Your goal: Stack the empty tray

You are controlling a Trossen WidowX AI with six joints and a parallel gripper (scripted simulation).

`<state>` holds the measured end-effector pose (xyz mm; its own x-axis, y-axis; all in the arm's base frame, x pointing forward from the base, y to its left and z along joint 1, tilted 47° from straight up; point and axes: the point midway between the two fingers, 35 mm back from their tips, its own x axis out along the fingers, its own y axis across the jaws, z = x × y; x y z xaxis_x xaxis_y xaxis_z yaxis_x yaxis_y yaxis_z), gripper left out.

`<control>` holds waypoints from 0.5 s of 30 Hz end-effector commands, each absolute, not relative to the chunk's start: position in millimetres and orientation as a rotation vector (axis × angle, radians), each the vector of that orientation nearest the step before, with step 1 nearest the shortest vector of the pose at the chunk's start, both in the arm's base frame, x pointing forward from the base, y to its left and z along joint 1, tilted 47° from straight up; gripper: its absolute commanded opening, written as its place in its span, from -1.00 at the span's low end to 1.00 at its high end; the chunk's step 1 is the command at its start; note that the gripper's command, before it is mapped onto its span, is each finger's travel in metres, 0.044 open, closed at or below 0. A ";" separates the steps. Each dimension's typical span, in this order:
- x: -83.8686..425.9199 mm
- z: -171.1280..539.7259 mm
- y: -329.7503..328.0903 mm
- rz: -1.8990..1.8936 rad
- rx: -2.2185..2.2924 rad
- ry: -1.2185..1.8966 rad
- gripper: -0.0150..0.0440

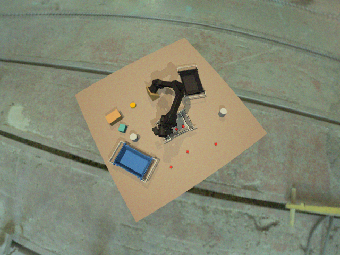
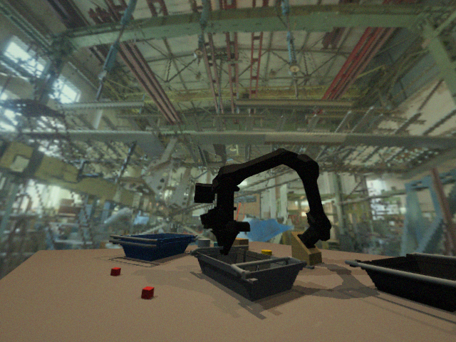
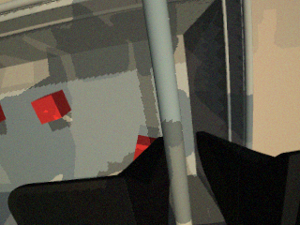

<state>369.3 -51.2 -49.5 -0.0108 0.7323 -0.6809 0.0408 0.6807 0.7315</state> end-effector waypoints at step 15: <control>368.4 -27.3 -78.0 0.606 0.684 1.496 -0.20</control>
